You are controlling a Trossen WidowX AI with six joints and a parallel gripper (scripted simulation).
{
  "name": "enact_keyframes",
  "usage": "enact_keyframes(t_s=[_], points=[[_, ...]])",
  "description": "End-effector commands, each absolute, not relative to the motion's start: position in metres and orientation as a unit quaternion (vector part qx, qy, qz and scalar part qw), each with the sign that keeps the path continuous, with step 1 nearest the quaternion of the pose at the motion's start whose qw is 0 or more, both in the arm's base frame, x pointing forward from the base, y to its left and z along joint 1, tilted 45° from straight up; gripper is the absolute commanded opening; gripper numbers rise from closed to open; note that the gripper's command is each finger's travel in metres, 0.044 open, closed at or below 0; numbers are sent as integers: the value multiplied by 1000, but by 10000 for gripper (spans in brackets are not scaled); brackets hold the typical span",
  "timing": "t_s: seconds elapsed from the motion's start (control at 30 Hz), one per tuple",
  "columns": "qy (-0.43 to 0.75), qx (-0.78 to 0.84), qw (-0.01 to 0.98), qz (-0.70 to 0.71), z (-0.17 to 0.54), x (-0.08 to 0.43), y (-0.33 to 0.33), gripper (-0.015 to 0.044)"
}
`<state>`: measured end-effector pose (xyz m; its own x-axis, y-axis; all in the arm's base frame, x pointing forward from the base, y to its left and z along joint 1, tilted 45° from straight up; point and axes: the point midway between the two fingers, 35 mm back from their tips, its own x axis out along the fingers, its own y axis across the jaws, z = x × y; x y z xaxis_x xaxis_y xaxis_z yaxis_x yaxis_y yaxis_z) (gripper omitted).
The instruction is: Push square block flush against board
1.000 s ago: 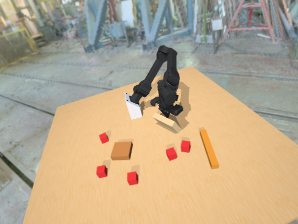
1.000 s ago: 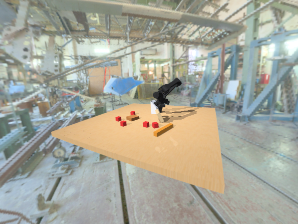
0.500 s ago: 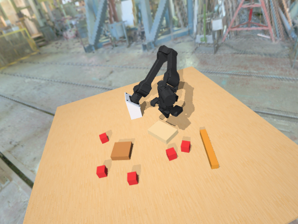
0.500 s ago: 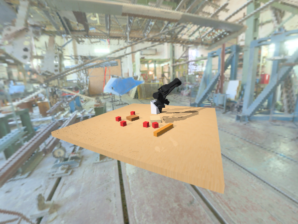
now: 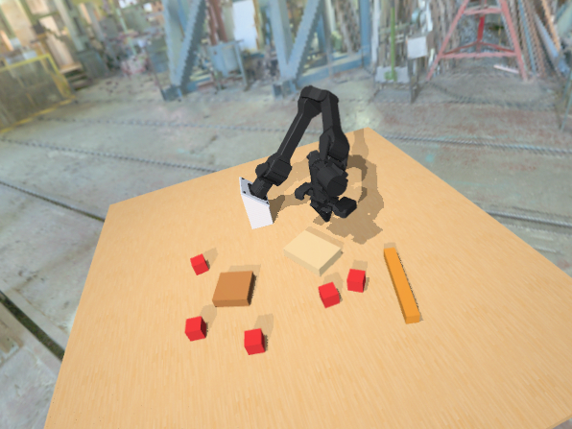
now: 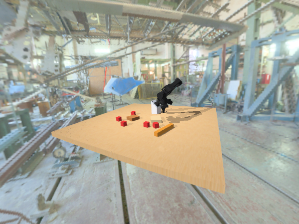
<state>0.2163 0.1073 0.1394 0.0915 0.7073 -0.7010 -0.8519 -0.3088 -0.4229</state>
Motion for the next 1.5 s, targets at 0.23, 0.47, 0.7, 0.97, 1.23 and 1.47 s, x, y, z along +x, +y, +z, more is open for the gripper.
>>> enact_keyframes(t_s=[0.23, 0.47, 0.7, 0.97, 1.23, 1.47], points=[[78, -454, 583, 669, 147, 210, 113, 0], [80, -455, 583, 668, 182, 204, 79, 0], [80, -455, 583, 668, 182, 204, 79, 0], [80, -455, 583, 668, 182, 204, 79, 0], [80, -455, 583, 668, 182, 204, 79, 0], [80, -455, 583, 668, 182, 204, 79, 0]])
